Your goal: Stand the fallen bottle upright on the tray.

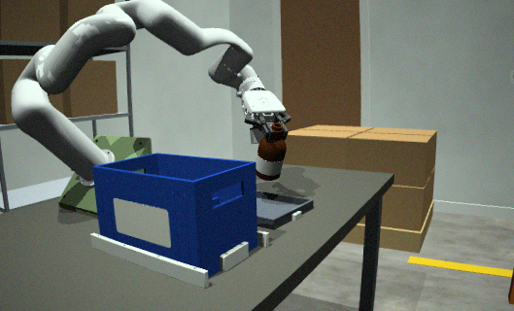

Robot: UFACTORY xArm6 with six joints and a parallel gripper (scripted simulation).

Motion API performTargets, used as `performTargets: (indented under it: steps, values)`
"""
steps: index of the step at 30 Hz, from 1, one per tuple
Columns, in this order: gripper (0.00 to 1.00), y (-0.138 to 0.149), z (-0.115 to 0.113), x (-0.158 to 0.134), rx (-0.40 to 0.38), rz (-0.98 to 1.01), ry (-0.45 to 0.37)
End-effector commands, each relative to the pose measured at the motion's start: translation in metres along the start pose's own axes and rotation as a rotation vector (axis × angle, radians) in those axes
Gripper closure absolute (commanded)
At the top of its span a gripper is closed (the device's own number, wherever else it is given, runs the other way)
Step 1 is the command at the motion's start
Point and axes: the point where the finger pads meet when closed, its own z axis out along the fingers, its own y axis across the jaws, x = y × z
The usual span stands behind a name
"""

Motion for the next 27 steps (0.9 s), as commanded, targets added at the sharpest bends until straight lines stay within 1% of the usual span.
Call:
performTargets:
  steps: [1,14,27]
  values:
    - [1.00,0.0008,-0.0013,-0.0022,-0.002,0.005,-0.030]
    - [1.00,0.0010,-0.0022,-0.0022,-0.004,0.007,-0.081]
    - [1.00,0.0010,-0.0023,-0.0022,-0.004,0.007,-0.086]
